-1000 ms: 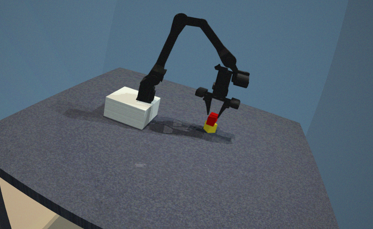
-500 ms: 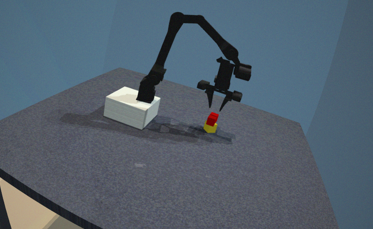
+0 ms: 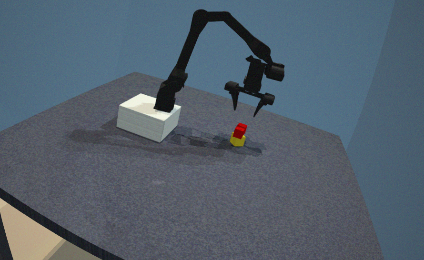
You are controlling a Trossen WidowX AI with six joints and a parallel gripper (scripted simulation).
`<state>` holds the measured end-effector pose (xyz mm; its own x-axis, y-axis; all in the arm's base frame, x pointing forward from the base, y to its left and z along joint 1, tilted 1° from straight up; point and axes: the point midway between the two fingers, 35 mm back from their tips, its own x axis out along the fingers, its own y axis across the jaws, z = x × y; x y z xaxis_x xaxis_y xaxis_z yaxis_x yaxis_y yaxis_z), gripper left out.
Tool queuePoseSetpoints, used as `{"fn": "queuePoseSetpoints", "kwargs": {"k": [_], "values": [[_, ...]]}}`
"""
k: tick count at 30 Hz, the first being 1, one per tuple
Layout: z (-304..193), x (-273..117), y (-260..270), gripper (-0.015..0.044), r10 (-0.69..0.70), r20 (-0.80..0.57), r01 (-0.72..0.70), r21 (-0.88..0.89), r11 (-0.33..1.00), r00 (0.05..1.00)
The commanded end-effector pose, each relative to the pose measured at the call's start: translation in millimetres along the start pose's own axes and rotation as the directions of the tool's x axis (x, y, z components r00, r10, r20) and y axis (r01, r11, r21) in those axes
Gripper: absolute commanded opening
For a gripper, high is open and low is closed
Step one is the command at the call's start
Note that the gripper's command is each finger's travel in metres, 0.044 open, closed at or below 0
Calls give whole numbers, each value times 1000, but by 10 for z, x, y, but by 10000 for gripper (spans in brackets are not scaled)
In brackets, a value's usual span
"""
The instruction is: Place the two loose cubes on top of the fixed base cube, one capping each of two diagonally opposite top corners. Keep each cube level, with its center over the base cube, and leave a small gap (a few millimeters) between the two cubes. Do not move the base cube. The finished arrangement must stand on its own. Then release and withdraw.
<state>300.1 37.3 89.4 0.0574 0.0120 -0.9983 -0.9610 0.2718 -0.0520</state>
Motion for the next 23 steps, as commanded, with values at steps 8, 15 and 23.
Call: {"fn": "queuePoseSetpoints", "kwargs": {"k": [8,15,23], "values": [[1027,-27,545,400,9,8,-9,-14,1000,1000],[1027,-27,545,400,9,8,-9,-14,1000,1000],[1027,-27,545,400,9,8,-9,-14,1000,1000]]}}
